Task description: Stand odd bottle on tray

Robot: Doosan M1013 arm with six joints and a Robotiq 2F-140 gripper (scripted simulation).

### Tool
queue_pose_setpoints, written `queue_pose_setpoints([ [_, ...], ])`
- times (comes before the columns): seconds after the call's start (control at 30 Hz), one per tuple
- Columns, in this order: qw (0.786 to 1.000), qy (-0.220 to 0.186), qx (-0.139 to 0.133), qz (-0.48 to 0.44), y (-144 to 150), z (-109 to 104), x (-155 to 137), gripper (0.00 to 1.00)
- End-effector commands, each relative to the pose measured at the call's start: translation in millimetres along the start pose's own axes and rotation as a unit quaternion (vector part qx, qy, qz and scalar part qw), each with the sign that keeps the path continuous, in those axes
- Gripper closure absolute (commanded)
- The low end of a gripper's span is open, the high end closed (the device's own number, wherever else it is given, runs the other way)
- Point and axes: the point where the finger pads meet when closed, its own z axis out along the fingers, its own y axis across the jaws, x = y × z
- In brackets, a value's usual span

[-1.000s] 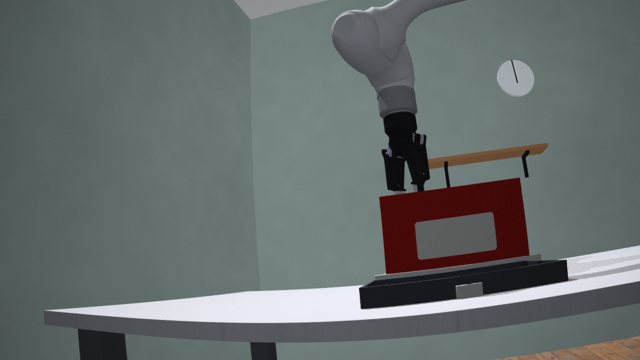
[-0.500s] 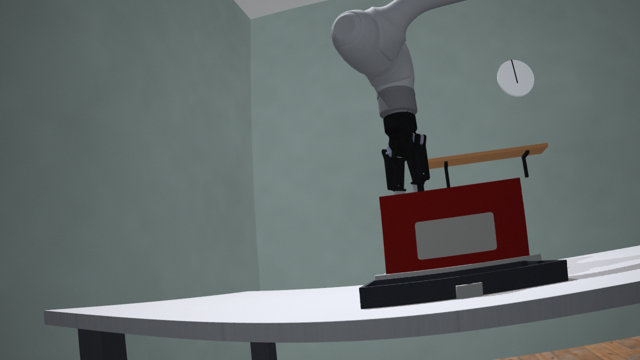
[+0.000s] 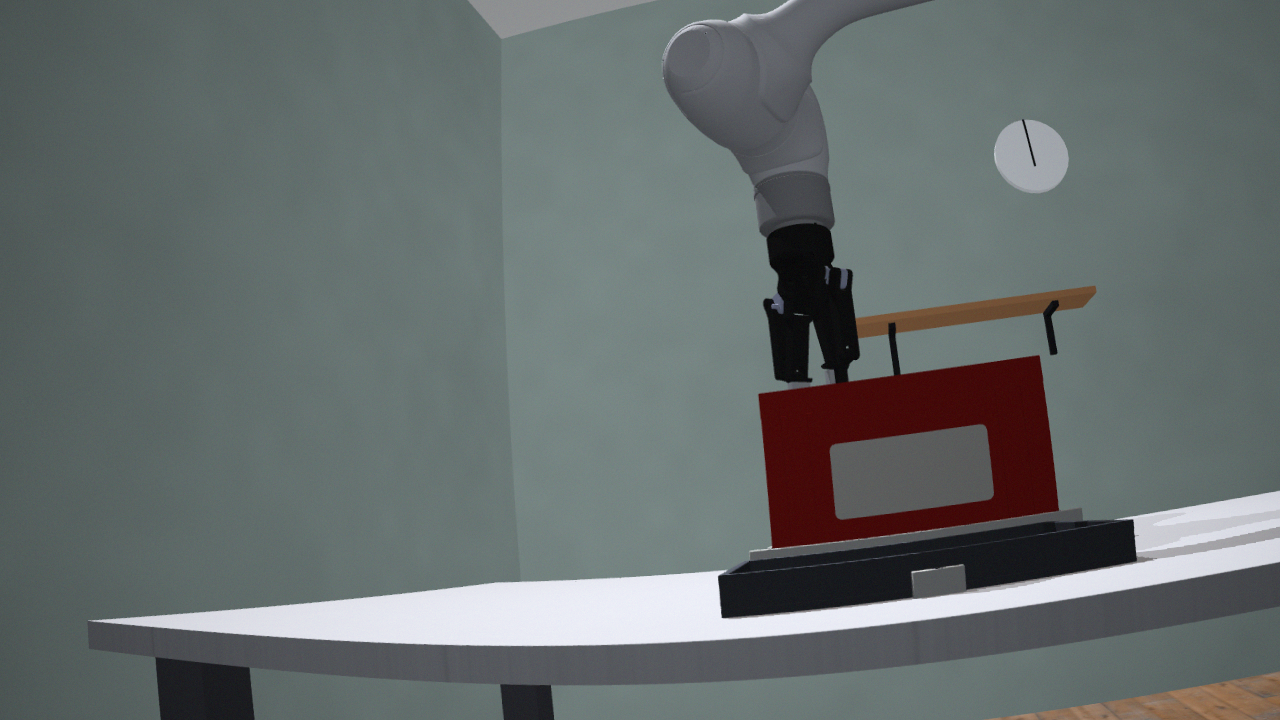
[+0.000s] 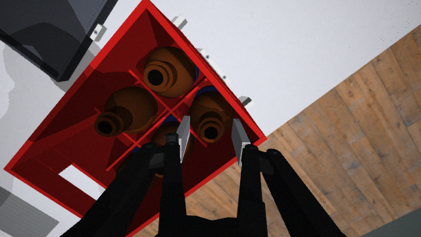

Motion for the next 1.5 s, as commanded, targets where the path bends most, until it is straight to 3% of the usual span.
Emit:
queue_pose_setpoints([
  [0.0,1.000,0.000,0.000,0.000,0.0,-0.2,0.0,0.62],
  [0.13,1.000,0.000,0.000,0.000,0.0,-0.2,0.0,0.62],
  [0.17,1.000,0.000,0.000,0.000,0.0,-0.2,0.0,1.00],
  [1.47,1.000,0.000,0.000,0.000,0.0,-0.2,0.0,1.00],
])
